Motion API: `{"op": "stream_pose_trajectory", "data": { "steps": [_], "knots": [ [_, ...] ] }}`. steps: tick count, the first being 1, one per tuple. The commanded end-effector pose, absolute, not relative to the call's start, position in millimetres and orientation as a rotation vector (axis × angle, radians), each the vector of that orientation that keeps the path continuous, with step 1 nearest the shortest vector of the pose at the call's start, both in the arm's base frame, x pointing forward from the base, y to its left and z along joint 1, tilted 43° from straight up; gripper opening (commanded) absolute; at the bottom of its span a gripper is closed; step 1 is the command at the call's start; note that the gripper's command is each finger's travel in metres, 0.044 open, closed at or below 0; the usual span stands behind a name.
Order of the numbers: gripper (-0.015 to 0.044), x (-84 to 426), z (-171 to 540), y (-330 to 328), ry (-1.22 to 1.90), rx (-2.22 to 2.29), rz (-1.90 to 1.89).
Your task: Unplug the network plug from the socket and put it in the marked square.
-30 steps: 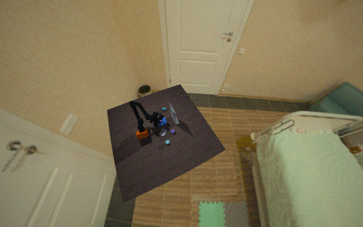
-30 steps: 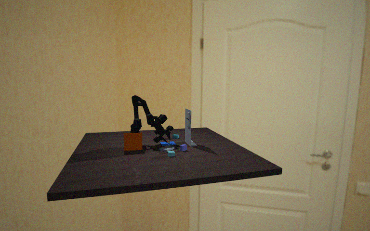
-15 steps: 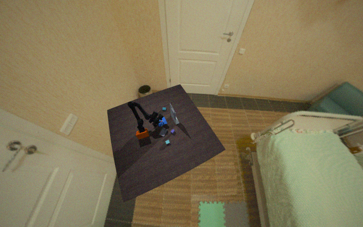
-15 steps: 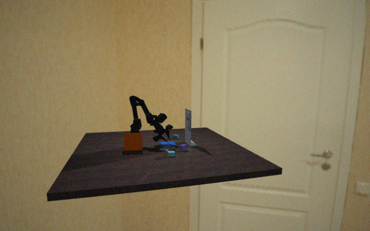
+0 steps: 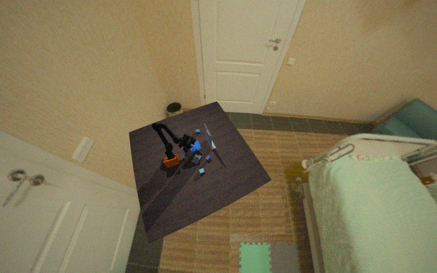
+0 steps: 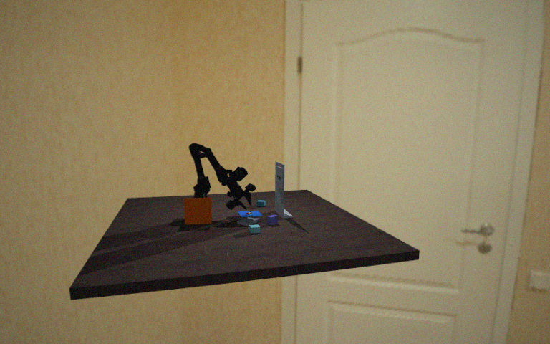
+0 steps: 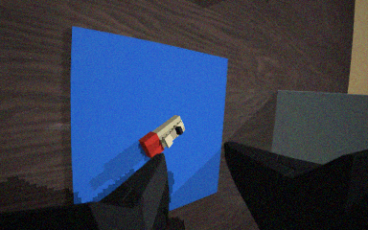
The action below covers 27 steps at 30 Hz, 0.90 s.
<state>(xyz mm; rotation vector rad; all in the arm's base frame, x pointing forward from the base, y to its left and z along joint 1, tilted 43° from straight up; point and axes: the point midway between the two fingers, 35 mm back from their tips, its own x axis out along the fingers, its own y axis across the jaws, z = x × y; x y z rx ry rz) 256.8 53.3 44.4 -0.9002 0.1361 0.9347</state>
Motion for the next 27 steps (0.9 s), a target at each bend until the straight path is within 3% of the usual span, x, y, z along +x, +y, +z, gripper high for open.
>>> {"op": "stream_pose_trajectory", "data": {
  "steps": [1, 27],
  "knots": [
    [0.0156, 257, 46, 51, 0.133, -0.904, 0.937],
    [0.0156, 258, 59, 32, 0.147, -0.913, 0.947]
  ]
}}
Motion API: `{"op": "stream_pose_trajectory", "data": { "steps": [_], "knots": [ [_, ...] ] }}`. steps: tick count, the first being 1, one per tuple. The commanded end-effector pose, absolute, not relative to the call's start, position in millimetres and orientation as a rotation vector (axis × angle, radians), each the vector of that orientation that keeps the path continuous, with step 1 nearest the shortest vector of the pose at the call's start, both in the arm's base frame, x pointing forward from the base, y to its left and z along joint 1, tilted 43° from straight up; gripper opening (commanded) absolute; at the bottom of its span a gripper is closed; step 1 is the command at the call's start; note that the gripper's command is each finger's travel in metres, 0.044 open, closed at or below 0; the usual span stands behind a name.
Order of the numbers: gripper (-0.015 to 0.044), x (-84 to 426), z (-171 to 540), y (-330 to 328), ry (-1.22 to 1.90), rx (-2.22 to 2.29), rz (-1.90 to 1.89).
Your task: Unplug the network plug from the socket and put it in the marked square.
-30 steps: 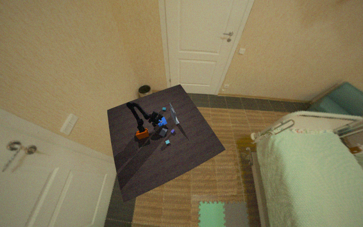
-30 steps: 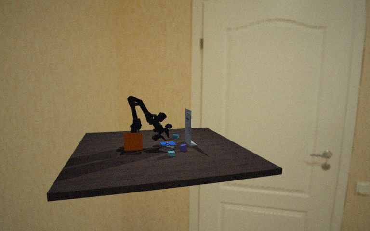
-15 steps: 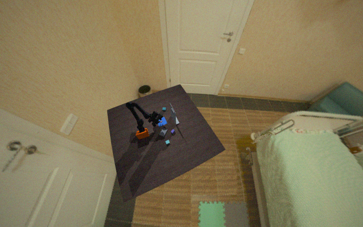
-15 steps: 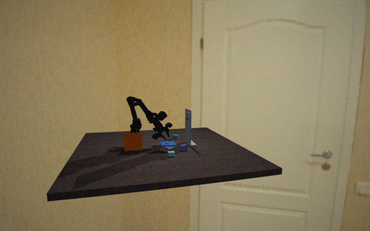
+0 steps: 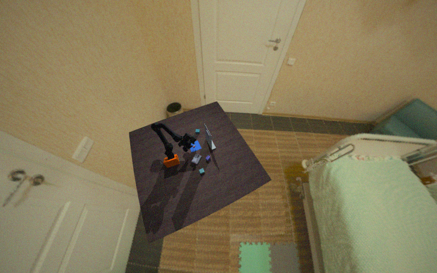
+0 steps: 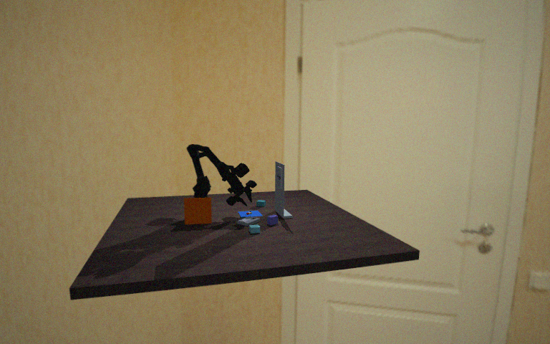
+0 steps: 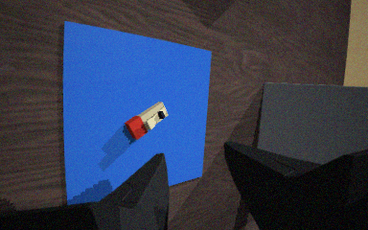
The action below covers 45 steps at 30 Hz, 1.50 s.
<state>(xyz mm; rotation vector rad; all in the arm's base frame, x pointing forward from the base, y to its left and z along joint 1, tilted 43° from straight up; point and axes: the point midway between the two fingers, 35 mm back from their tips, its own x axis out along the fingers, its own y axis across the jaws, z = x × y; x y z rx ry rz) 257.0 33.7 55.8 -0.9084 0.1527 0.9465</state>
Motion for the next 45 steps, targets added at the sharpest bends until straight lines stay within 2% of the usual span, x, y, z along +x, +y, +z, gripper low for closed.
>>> {"op": "stream_pose_trajectory", "data": {
  "steps": [1, 45],
  "knots": [
    [0.0156, 258, 59, 31, 0.147, -0.913, 0.947],
    [0.0156, 249, 94, 2, 0.140, -0.907, 0.942]
  ]
}}
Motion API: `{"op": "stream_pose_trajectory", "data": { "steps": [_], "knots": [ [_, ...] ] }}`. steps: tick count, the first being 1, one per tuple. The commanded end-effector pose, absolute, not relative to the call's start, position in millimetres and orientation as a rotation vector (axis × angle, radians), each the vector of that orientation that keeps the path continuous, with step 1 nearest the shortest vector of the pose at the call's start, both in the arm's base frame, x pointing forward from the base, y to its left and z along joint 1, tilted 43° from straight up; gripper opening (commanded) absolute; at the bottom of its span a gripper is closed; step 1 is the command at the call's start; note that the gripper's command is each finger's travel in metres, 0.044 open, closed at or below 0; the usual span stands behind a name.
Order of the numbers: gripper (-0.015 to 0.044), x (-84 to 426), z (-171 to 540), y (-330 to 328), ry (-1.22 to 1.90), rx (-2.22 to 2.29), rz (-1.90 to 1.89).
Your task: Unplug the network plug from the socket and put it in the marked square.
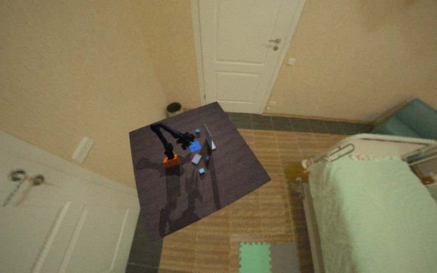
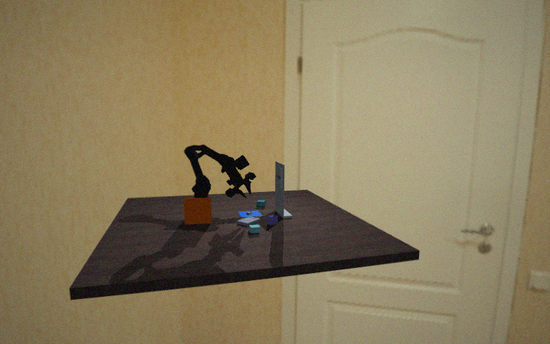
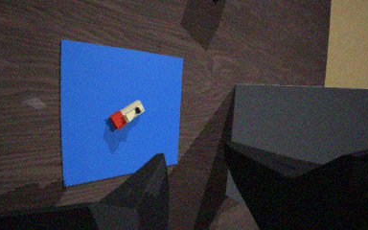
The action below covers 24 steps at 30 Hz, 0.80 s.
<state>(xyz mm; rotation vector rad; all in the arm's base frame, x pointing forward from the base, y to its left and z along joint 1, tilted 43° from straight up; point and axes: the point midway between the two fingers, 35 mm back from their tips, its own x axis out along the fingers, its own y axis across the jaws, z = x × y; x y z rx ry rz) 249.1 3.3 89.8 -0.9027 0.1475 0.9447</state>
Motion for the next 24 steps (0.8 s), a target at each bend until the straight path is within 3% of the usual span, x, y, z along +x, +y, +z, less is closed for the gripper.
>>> {"op": "stream_pose_trajectory", "data": {
  "steps": [1, 24],
  "knots": [
    [0.0156, 249, 95, 1, 0.139, -0.906, 0.942],
    [0.0156, 247, 120, -27, 0.163, -0.902, 0.941]
  ]
}}
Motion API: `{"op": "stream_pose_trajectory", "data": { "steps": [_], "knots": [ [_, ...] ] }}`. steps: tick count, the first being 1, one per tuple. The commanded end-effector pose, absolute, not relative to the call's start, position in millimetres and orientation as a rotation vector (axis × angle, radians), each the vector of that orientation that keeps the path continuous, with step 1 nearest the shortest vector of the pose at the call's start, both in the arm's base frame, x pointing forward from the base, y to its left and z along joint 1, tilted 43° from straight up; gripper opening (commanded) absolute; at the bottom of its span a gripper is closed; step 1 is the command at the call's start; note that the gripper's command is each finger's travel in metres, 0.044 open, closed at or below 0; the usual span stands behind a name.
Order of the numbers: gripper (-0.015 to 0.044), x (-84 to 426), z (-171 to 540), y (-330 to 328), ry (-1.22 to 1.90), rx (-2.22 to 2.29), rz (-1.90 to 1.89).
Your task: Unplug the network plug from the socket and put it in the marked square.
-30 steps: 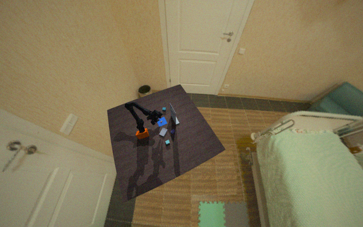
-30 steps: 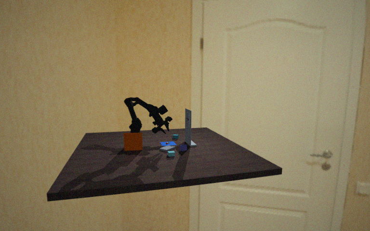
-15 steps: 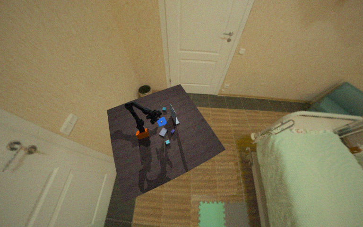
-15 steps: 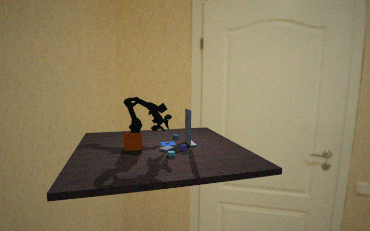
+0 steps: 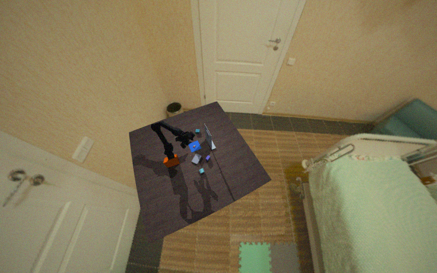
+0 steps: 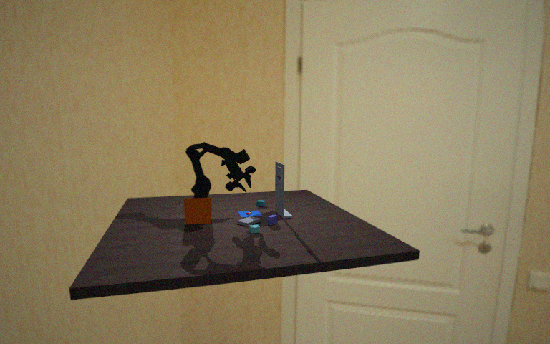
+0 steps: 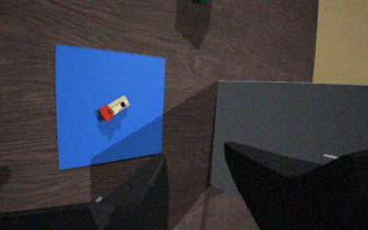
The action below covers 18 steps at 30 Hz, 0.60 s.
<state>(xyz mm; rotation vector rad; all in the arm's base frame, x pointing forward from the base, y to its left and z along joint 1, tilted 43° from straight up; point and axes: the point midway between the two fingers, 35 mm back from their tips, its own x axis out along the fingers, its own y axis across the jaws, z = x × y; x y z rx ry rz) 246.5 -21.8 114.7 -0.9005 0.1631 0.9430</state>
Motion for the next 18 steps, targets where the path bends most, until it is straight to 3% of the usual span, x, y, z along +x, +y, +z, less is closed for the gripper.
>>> {"op": "stream_pose_trajectory", "data": {
  "steps": [1, 18],
  "knots": [
    [0.0156, 247, 122, -29, 0.165, -0.901, 0.941],
    [0.0156, 242, 156, -59, 0.160, -0.902, 0.941]
  ]
}}
